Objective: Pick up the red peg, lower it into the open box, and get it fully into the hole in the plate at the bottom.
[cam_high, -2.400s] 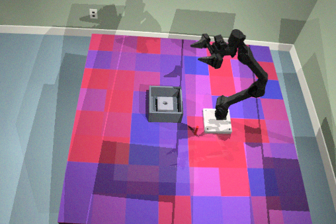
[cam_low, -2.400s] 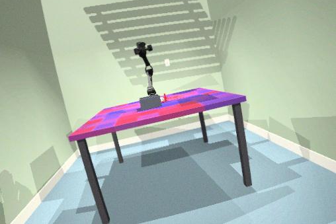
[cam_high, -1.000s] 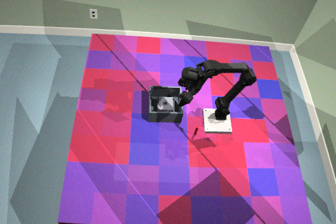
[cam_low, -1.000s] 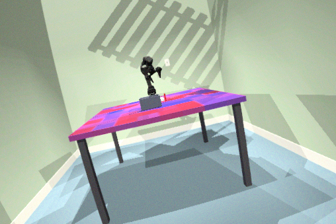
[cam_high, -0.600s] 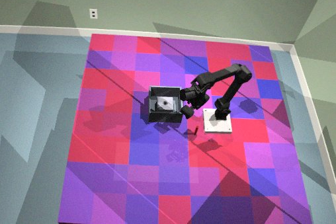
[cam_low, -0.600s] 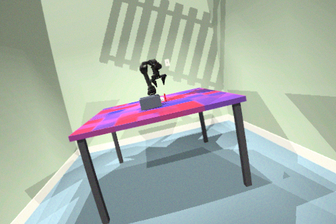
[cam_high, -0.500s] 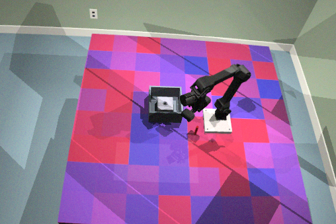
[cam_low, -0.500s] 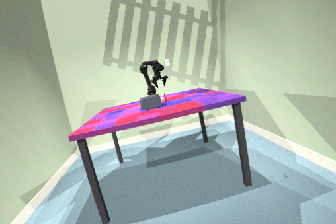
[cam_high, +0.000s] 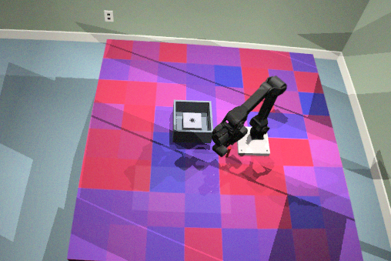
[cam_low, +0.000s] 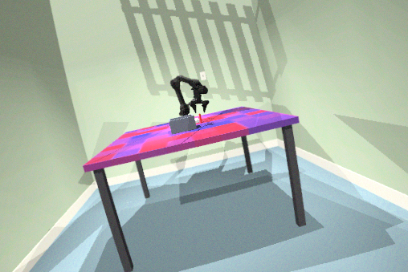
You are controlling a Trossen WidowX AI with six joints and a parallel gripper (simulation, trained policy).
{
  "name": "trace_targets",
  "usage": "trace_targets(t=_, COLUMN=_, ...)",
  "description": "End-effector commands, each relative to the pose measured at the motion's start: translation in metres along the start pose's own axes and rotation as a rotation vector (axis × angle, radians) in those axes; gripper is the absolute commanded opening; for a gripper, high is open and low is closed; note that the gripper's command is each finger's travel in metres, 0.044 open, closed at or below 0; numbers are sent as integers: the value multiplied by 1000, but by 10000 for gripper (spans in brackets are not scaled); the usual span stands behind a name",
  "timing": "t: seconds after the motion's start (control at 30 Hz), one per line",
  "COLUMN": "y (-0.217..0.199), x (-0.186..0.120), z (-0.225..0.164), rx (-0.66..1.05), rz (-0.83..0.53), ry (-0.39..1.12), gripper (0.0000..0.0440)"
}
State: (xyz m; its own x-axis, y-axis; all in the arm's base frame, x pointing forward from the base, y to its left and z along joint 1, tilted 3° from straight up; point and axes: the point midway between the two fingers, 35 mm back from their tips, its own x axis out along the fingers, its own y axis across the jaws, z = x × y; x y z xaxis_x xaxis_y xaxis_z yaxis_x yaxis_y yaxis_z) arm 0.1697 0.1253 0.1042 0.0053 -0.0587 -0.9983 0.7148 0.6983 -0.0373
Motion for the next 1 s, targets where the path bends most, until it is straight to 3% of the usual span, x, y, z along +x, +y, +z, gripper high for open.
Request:
trace_targets(t=0.0, y=1, x=18, z=-3, rx=-1, rz=-17, ry=-18, gripper=440)
trace_targets(t=0.33, y=5, x=59, z=-4, rx=-33, rz=-6, ry=-62, gripper=426)
trace_targets(t=0.83, y=-4, x=83, z=-4, rx=-39, rz=-86, ry=-51, gripper=48)
trace_targets(t=0.9, y=-6, x=84, z=-3, rx=-37, rz=-101, ry=-54, gripper=13)
trace_targets(t=0.97, y=-3, x=77, z=3, rx=-45, rz=-90, ry=-80, gripper=5)
